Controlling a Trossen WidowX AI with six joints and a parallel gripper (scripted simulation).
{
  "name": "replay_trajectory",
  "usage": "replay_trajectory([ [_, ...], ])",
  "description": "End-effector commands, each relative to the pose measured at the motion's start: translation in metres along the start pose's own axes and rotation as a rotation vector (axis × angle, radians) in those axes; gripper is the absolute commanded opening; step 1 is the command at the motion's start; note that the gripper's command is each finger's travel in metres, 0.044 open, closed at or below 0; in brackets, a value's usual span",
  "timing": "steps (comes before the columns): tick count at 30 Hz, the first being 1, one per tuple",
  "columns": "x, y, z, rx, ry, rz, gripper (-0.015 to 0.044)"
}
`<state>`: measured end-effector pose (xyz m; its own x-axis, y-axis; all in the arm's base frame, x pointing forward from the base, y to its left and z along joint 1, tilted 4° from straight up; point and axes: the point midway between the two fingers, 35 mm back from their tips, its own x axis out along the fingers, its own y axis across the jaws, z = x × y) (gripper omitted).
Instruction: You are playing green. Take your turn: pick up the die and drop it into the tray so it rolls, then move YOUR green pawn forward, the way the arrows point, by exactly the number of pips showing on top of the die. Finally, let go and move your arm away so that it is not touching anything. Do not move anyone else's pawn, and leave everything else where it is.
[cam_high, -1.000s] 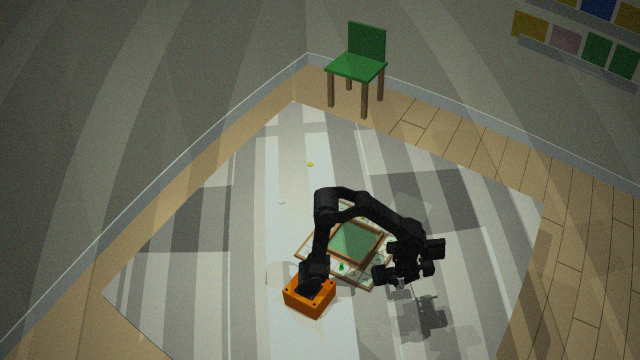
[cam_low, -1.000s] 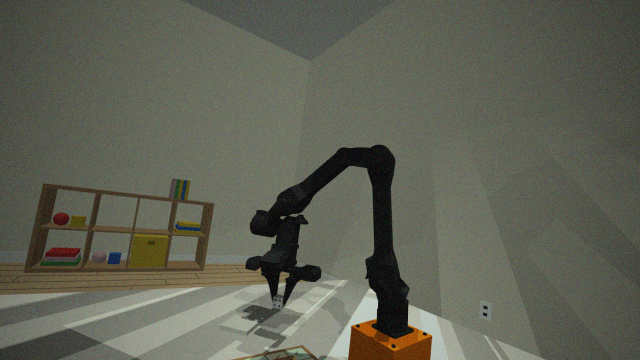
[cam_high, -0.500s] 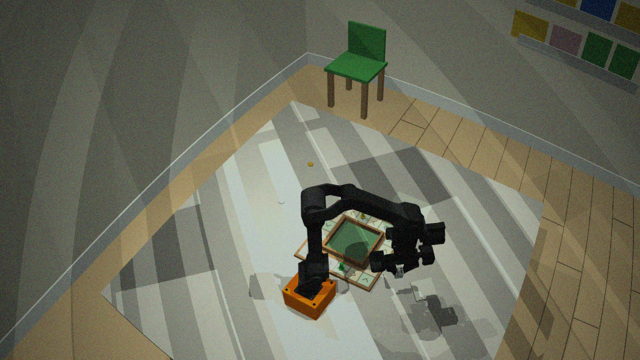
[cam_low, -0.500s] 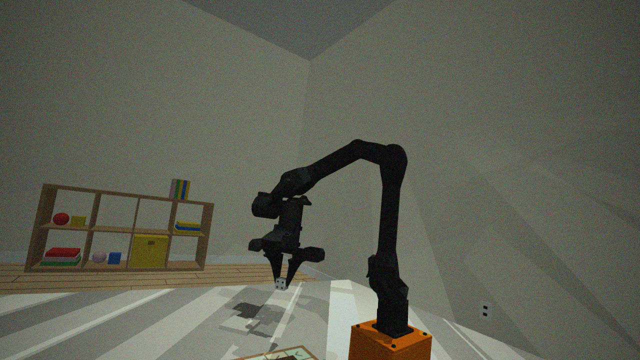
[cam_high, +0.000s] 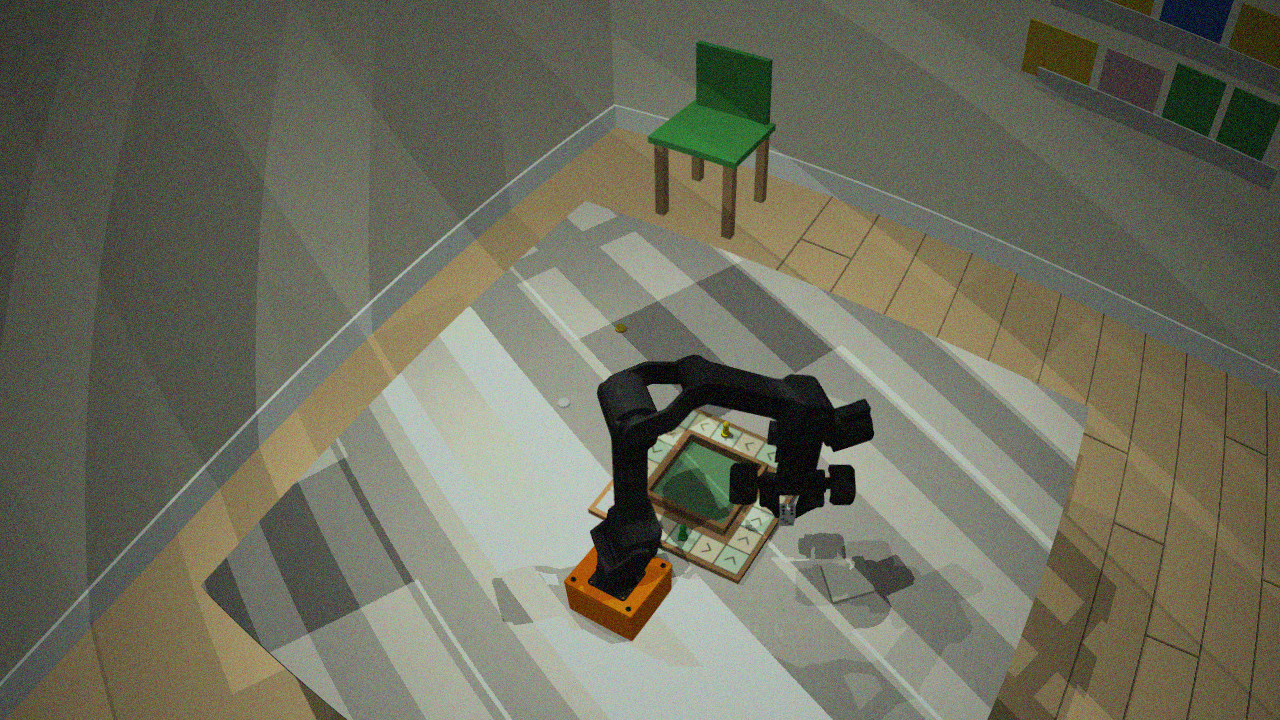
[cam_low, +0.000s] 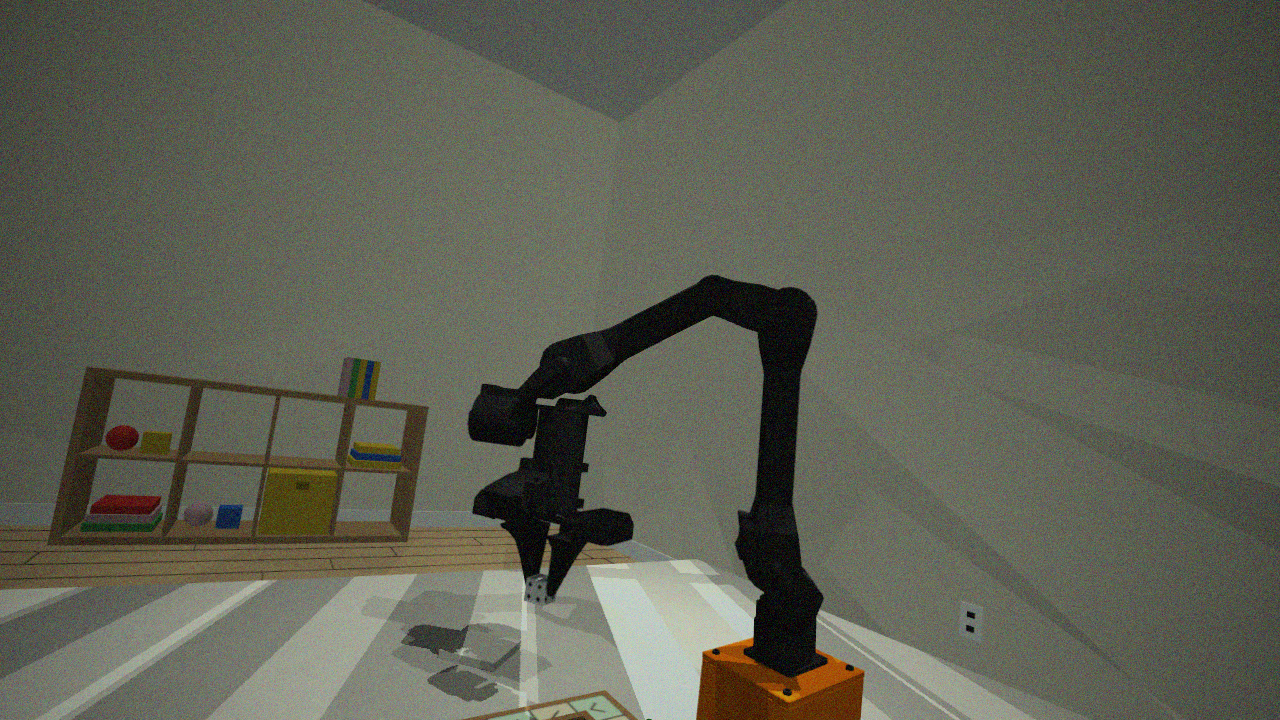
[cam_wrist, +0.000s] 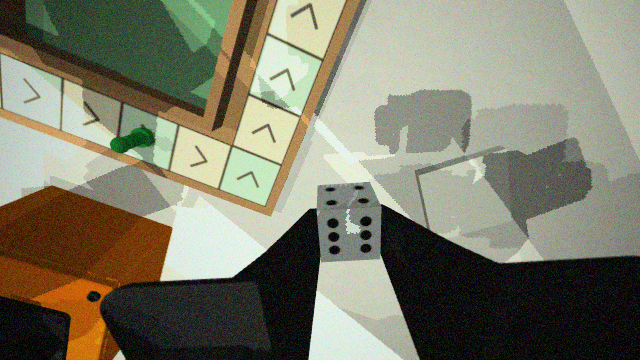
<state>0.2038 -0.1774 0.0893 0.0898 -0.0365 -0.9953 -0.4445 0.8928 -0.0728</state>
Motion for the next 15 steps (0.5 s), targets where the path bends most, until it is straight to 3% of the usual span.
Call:
replay_trajectory([
  [1,0.005,0.008,0.013,0.043,0.007,0.006,0.0000],
  [15,0.014,0.042,0.066,0.205,0.004,0.008,0.0000],
])
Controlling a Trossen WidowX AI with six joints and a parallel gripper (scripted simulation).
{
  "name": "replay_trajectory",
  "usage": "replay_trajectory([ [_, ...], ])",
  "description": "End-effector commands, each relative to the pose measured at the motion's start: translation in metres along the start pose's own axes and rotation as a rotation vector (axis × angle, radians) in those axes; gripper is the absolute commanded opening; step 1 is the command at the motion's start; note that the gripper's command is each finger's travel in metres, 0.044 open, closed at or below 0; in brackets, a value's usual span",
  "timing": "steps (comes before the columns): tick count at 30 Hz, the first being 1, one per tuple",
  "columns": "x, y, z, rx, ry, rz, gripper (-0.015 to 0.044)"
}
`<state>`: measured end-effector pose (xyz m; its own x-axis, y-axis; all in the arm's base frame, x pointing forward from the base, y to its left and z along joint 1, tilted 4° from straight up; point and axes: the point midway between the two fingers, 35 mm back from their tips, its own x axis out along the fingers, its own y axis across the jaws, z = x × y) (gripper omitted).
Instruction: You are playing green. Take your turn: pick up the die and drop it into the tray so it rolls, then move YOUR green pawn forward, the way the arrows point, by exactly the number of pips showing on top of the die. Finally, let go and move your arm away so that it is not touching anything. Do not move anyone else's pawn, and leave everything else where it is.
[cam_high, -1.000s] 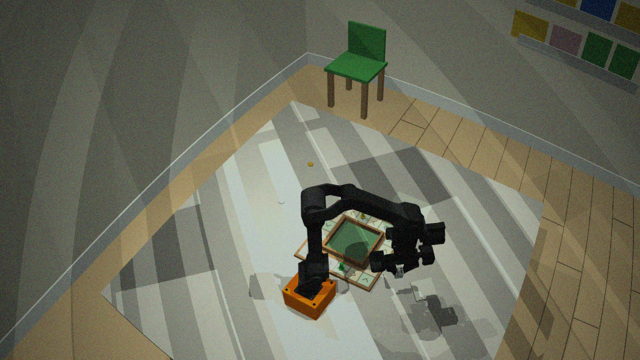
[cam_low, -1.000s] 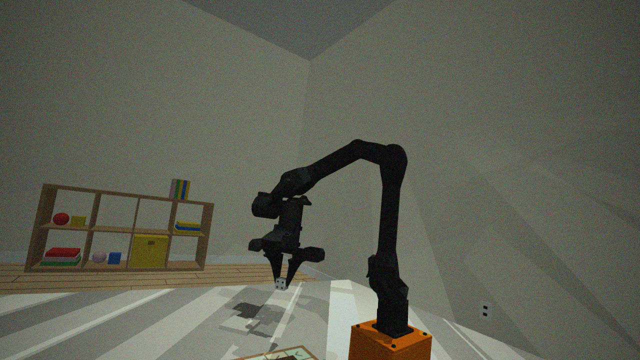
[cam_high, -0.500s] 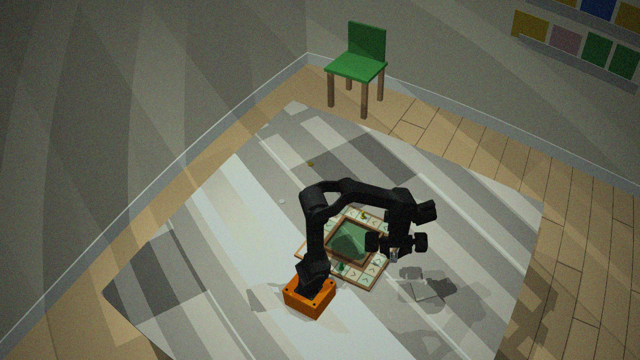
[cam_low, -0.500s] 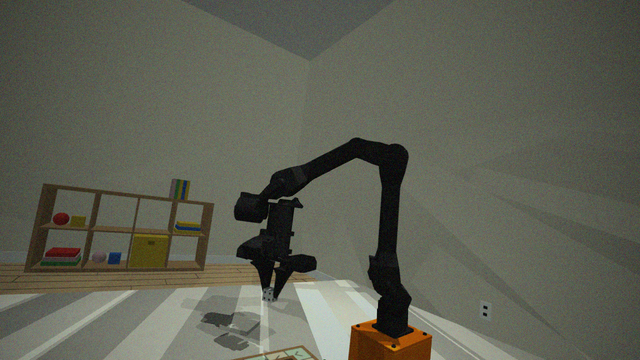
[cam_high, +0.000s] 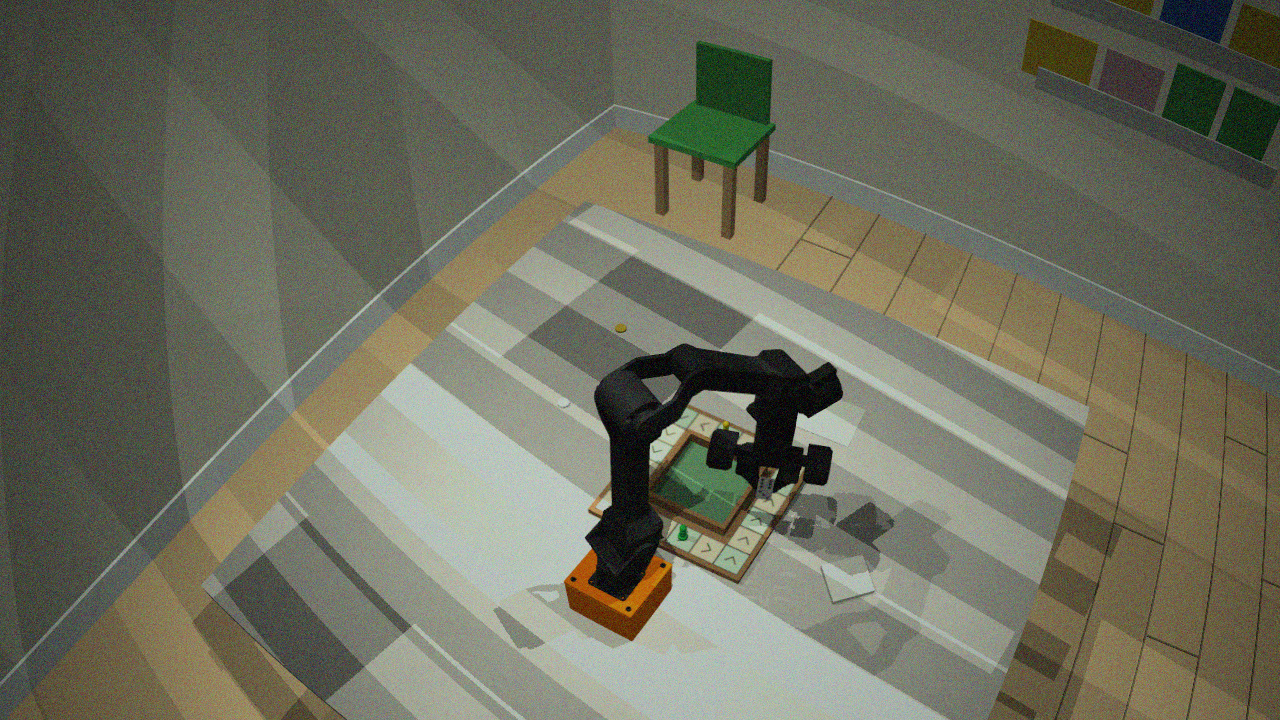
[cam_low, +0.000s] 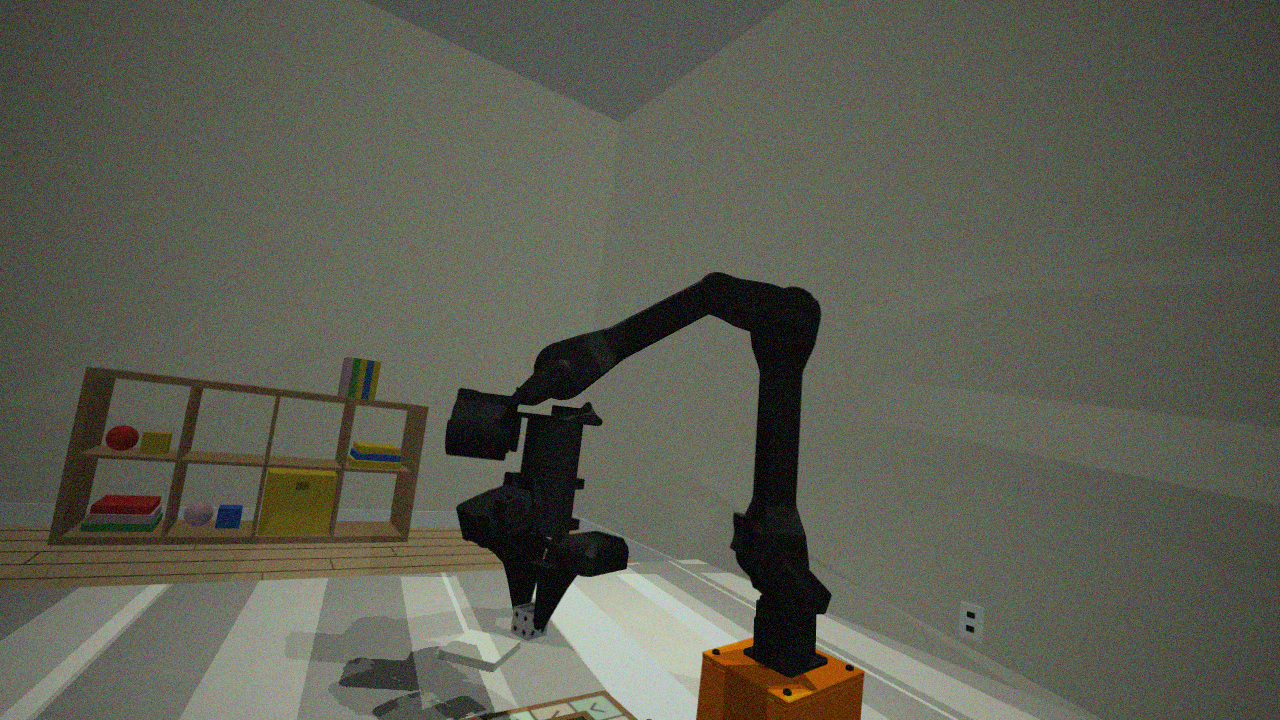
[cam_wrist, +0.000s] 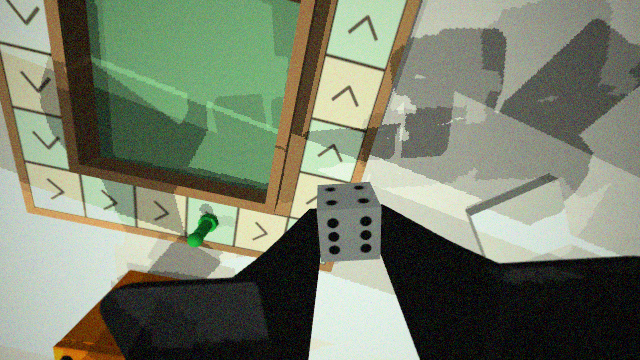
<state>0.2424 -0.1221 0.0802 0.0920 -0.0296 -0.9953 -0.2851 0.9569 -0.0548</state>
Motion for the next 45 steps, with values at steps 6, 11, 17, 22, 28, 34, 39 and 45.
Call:
replay_trajectory([
  [6,0.008,0.031,0.022,0.101,0.006,0.003,0.0000],
  [11,0.011,0.050,0.034,0.159,0.004,0.004,0.0000],
  [17,0.014,0.074,0.047,0.228,0.001,0.005,0.0000],
  [22,0.016,0.095,0.055,0.285,-0.002,0.007,0.0000],
  [28,0.019,0.105,0.060,0.314,-0.026,0.005,0.0000],
  [34,0.025,0.102,0.064,0.315,-0.223,-0.021,0.0000],
  [39,0.029,0.101,0.068,0.313,-0.391,-0.048,0.0000],
  [45,0.030,0.101,0.071,0.307,-0.593,-0.083,0.0000],
])
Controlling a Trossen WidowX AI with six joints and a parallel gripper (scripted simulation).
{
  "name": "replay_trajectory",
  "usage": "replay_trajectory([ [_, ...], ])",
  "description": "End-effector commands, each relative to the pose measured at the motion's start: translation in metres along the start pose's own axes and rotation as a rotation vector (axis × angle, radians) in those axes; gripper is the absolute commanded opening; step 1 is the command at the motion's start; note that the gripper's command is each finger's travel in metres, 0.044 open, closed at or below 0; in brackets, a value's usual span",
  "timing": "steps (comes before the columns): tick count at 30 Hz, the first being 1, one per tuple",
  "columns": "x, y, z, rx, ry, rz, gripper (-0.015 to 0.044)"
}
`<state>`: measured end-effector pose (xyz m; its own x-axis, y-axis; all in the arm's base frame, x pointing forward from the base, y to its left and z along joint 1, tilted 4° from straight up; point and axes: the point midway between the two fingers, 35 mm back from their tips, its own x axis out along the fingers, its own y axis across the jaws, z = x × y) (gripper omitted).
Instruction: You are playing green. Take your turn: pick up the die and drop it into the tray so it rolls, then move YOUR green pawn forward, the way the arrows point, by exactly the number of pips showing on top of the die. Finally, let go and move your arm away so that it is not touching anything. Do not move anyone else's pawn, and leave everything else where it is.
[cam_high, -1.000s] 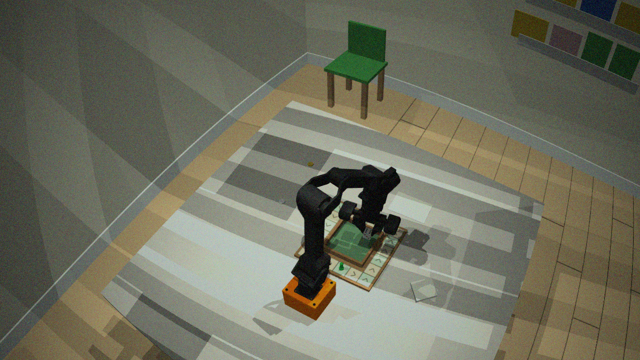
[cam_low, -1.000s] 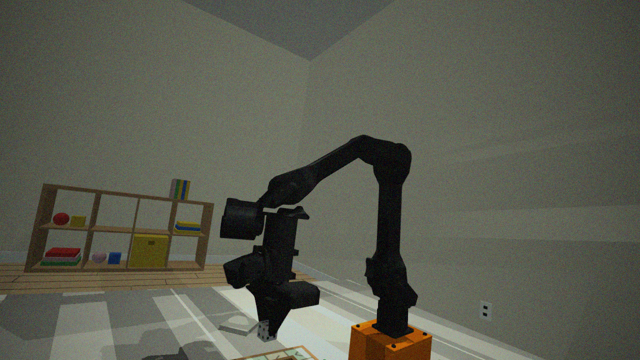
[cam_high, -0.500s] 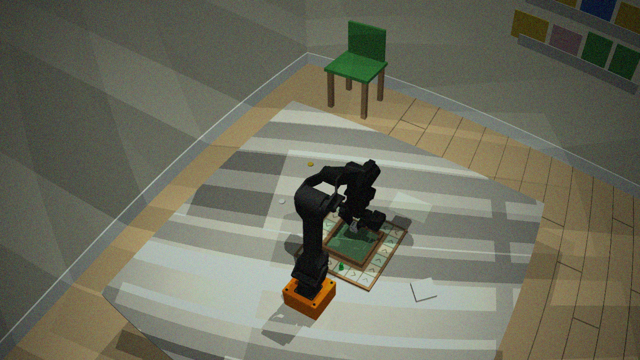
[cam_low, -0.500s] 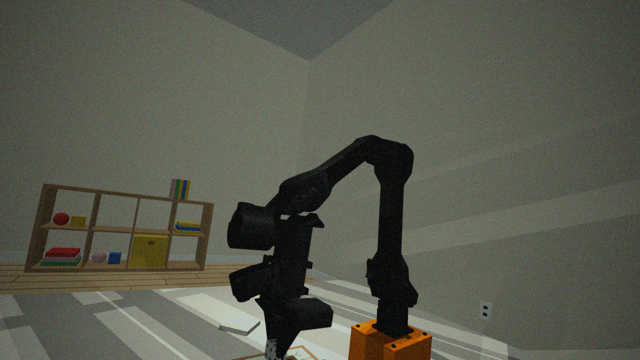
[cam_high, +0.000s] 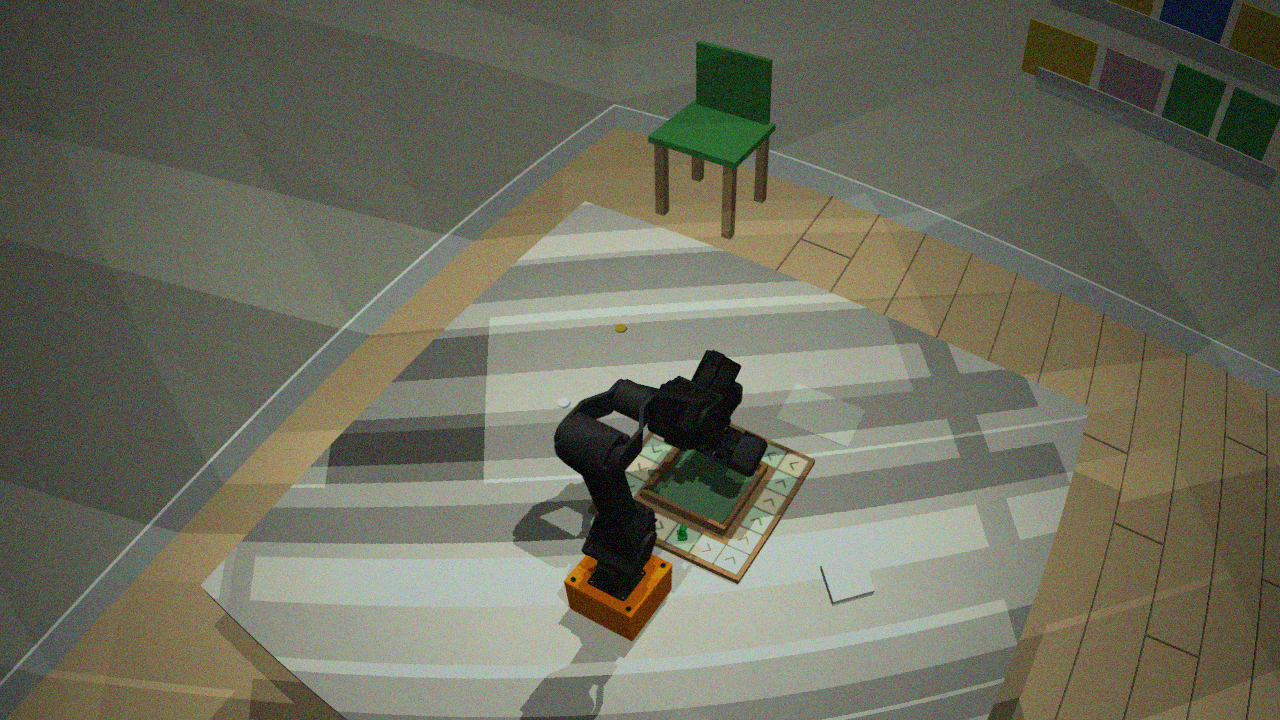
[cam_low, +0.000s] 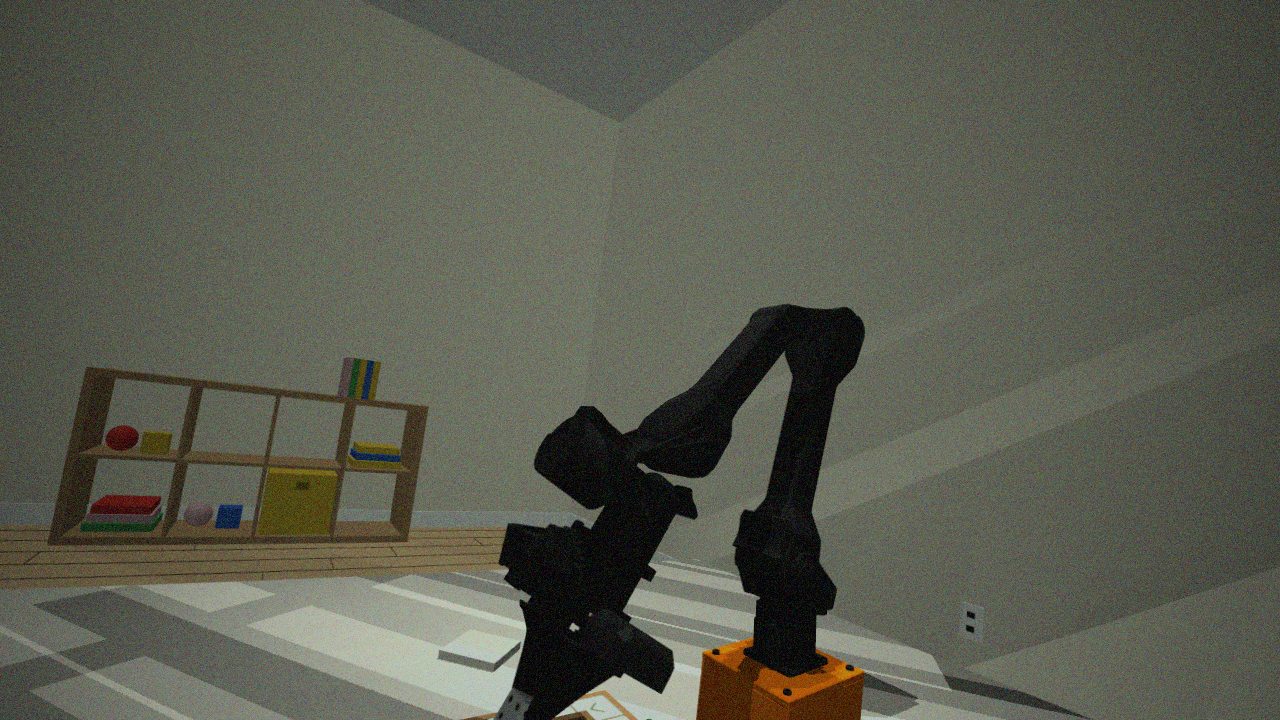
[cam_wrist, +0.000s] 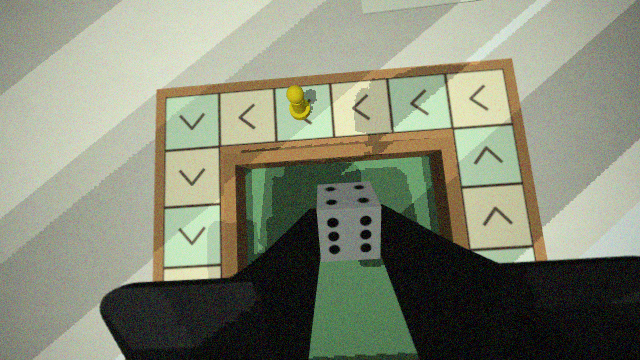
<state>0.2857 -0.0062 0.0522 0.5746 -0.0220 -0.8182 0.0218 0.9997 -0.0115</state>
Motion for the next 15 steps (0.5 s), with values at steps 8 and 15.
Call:
replay_trajectory([
  [8,0.001,0.000,-0.001,-0.005,-0.325,-0.006,0.0000],
  [15,-0.022,0.001,-0.007,-0.005,-0.329,-0.006,0.0000],
])
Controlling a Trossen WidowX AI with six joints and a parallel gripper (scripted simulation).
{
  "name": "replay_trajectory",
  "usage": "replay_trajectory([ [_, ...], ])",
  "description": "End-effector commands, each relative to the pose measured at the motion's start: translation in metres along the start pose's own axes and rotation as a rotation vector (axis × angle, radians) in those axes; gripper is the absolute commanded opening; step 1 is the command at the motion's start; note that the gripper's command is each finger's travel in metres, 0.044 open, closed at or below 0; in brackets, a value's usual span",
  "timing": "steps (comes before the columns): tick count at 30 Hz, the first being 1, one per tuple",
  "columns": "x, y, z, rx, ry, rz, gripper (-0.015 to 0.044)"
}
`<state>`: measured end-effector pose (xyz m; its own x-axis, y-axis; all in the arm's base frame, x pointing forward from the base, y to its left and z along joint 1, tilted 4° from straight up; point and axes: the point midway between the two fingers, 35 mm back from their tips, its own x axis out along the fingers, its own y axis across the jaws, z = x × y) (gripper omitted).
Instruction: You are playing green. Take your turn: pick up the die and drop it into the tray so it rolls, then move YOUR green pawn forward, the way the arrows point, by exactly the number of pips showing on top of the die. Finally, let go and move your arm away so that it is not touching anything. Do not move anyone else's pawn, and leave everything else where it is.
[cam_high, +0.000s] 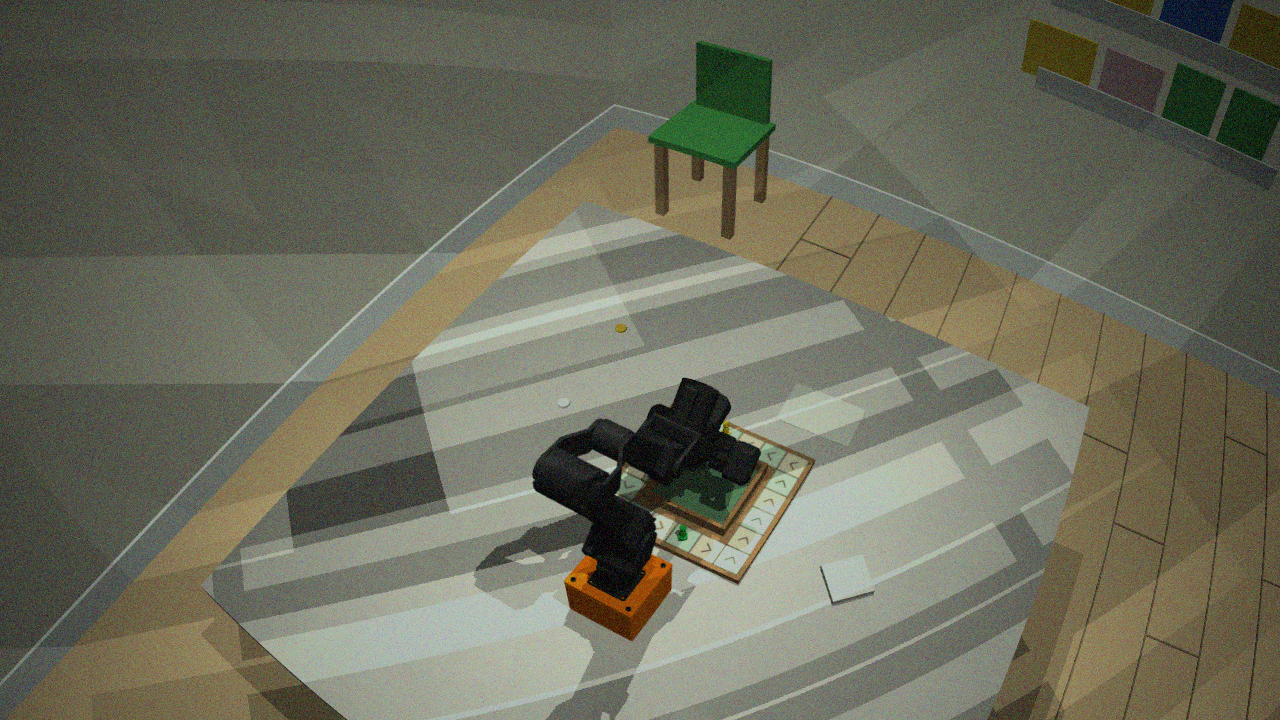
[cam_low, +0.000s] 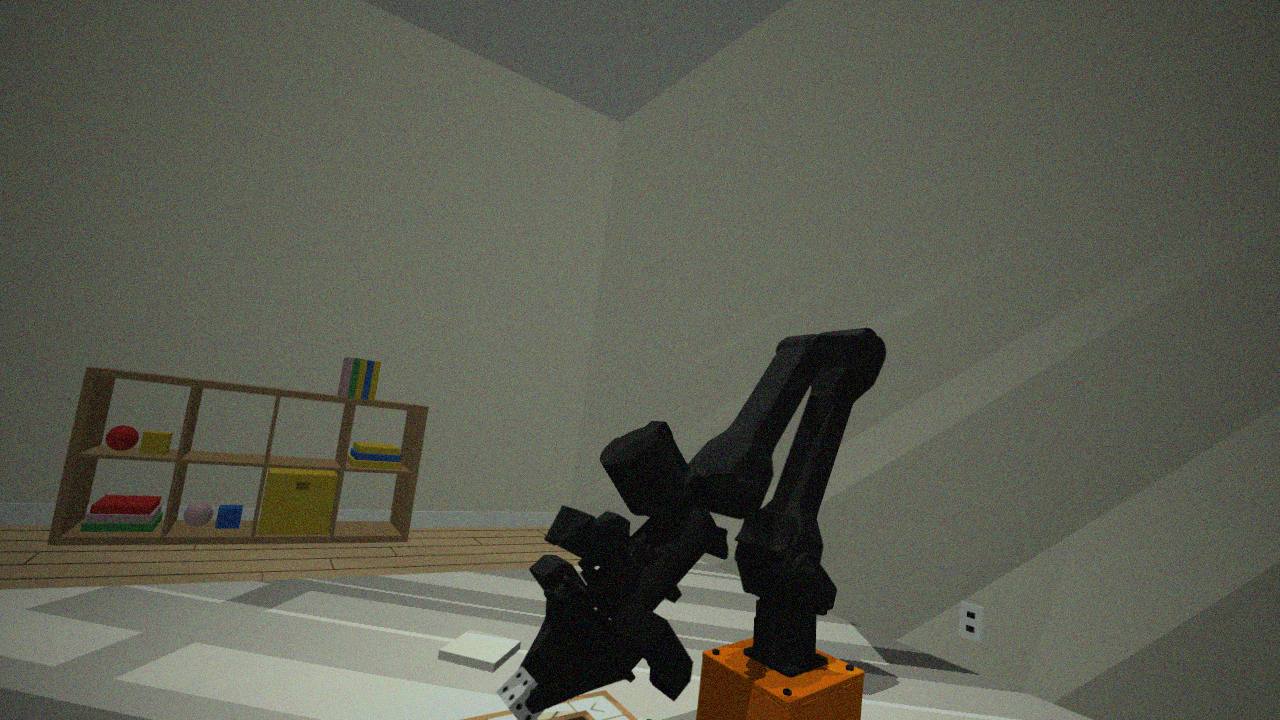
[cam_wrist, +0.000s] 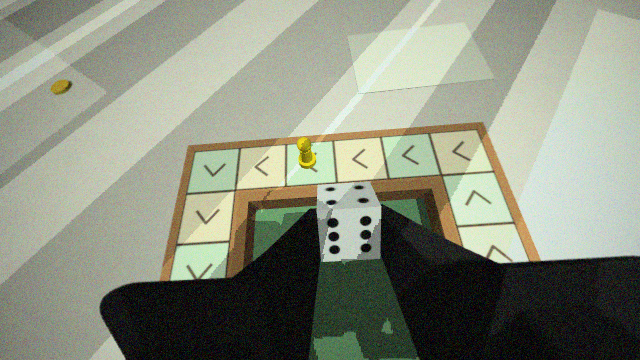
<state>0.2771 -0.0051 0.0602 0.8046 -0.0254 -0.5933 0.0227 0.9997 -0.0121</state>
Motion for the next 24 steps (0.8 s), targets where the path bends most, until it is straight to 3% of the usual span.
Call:
replay_trajectory([
  [1,-0.017,0.000,-0.001,-0.006,-0.006,-0.004,0.0000],
  [6,-0.035,0.000,-0.006,-0.006,-0.005,-0.004,0.0000],
  [24,-0.036,0.001,-0.004,-0.006,-0.009,0.001,0.0000],
])
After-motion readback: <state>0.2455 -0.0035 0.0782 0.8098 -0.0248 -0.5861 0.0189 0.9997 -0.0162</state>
